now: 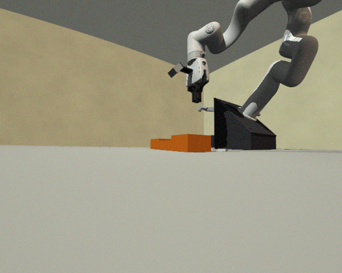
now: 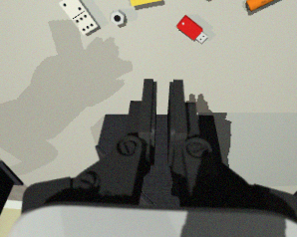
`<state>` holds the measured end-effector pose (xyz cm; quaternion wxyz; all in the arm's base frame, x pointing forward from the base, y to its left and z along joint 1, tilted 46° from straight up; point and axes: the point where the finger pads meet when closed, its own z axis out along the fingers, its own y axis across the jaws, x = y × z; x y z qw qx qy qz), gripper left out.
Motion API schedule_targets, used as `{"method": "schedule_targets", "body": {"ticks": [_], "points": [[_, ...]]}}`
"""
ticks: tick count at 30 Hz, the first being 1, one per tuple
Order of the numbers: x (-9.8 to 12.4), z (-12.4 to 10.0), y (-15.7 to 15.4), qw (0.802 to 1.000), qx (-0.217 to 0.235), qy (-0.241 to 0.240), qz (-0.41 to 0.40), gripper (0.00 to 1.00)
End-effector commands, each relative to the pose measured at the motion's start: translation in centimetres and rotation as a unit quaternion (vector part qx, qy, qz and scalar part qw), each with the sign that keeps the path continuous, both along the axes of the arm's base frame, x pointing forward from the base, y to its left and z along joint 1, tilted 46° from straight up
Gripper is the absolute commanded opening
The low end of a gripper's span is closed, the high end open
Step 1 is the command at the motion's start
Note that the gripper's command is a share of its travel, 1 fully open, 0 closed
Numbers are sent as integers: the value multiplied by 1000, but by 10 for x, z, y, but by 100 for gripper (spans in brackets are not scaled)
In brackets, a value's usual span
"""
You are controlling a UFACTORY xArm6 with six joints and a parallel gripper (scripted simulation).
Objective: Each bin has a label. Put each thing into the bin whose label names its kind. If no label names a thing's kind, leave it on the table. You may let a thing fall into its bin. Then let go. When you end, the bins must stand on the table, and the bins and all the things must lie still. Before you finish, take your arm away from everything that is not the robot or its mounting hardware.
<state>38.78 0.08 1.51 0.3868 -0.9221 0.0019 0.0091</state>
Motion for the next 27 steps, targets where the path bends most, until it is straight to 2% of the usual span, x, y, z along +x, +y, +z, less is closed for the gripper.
{"method": "schedule_targets", "body": {"ticks": [1, 7, 9, 11, 20, 27], "points": [[27, -36, 7, 1000, -1, 16, -16, 7], [51, -70, 13, 1000, -1, 16, -16, 7], [51, -70, 13, 1000, -1, 16, -16, 7], [65, -89, 17, 1000, 0, 16, -16, 7], [100, -138, 27, 1000, 0, 16, -16, 7], [100, -139, 27, 1000, 0, 16, -16, 7]]}}
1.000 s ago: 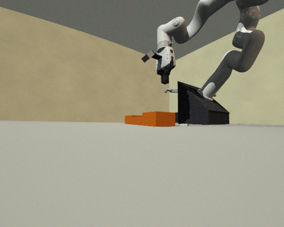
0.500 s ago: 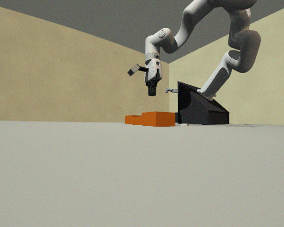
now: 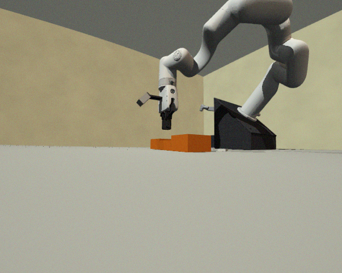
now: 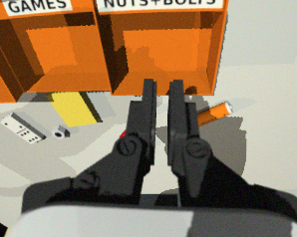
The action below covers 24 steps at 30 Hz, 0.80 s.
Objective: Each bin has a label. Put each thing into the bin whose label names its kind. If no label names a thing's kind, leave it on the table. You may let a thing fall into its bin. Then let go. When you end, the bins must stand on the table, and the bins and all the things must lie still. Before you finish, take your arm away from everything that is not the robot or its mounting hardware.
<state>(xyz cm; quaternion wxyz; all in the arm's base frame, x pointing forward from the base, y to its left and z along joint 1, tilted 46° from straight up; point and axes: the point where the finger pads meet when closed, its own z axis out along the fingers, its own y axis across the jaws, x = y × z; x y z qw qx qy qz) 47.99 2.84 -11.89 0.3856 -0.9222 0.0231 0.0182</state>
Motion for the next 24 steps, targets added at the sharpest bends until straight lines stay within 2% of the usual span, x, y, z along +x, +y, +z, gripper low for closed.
{"method": "schedule_targets", "body": {"ticks": [1, 6, 24], "points": [[8, -5, -1, 1000, 1, -1, 0, 7], [8, -5, -1, 1000, 1, -1, 0, 7], [8, -35, 30, 1000, 1, -1, 0, 7]]}}
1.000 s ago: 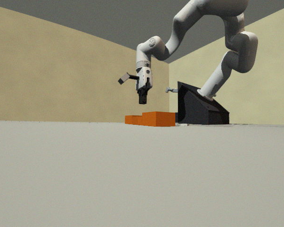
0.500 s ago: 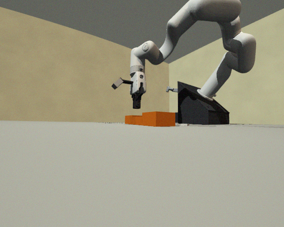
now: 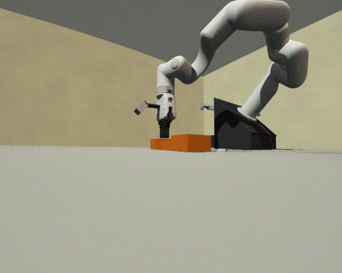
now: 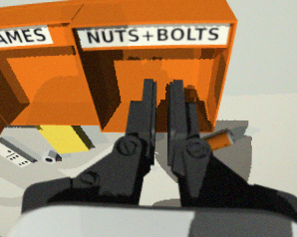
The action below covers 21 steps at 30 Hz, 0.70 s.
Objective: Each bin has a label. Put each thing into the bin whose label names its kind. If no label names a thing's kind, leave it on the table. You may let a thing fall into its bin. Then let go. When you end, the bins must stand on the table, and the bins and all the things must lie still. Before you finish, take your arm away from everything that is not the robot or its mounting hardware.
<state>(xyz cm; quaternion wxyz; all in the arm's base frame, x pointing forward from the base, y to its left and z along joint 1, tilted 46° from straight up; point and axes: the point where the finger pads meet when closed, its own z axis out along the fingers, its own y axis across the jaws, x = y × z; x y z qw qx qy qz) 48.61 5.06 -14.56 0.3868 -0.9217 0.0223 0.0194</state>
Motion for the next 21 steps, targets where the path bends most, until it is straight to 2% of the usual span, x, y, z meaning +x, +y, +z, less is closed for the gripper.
{"method": "schedule_targets", "body": {"ticks": [1, 7, 21], "points": [[1, -10, 10, 1000, 0, -2, -1, 7], [1, -20, 20, 1000, 0, -2, -1, 7], [1, -20, 20, 1000, 0, -2, -1, 7]]}}
